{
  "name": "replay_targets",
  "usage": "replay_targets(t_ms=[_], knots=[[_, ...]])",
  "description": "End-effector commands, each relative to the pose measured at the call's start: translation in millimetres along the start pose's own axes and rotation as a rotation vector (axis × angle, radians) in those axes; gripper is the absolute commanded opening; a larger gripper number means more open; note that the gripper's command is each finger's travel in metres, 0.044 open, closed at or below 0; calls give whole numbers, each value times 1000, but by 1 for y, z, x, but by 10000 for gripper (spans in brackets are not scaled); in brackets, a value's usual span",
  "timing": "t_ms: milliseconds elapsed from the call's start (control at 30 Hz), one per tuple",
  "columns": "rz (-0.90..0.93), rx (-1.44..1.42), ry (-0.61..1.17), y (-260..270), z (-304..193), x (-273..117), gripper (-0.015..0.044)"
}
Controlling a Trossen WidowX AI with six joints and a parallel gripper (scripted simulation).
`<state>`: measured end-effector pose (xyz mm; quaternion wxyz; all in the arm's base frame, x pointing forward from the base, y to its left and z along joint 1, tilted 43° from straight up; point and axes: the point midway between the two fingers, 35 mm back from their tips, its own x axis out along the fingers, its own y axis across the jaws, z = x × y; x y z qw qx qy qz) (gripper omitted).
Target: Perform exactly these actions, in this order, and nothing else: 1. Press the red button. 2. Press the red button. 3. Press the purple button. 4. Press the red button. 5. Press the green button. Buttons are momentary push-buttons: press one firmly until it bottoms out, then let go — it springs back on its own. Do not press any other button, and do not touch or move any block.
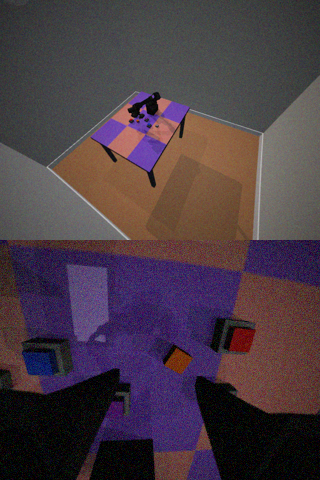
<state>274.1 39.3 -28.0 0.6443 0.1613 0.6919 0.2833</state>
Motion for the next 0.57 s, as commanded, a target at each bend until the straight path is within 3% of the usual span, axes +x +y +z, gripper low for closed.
replay_targets(t_ms=[0,300,533], knots=[[12,1,-10,68,9,-14,400],[101,-14,10,219,-32,-40,400],[107,-14,14,226,-36,-42,400]])
